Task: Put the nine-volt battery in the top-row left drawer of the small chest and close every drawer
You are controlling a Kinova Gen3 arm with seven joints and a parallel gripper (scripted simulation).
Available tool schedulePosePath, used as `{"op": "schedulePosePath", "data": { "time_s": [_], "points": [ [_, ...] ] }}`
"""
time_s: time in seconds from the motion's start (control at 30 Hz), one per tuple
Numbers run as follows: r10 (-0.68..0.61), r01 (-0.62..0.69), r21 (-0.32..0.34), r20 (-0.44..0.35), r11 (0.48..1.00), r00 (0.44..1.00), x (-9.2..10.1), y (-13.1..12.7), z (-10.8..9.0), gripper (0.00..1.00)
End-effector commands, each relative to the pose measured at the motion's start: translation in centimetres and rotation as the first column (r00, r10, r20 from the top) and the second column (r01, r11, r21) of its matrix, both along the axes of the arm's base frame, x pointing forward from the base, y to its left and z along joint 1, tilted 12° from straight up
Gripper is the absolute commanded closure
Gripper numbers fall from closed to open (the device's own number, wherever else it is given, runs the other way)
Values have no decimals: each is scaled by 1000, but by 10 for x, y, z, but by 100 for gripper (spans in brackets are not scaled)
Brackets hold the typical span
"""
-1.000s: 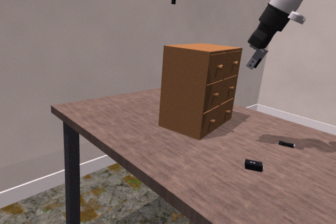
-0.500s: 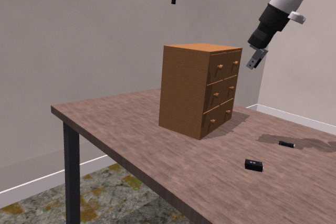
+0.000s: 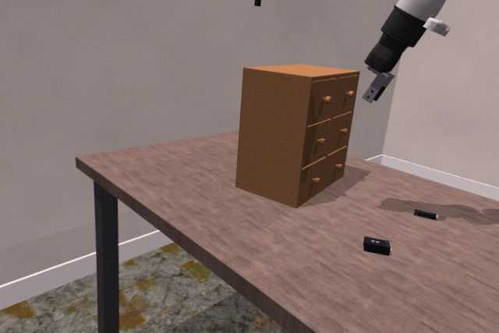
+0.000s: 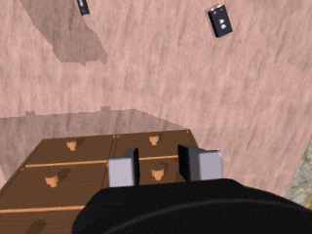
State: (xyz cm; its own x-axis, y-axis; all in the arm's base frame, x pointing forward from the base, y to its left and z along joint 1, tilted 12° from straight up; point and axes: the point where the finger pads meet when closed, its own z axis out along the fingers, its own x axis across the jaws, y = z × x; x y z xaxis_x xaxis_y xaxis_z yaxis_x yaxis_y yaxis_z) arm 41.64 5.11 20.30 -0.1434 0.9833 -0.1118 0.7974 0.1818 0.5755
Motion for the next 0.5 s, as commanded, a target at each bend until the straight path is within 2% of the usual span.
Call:
{"op": "schedulePosePath", "data": {
  "time_s": [0.0, 0.17, 0.23, 0.47],
  "points": [
    [5, -5, 6, -4, 1000, 1000, 5, 4, -2, 33],
    [5, -5, 6, -4, 1000, 1000, 20, 6, -4, 33],
    [5, -5, 6, -4, 1000, 1000, 20, 6, -4, 33],
    [5, -5, 6, -4, 1000, 1000, 47, 10, -7, 33]
  ]
}}
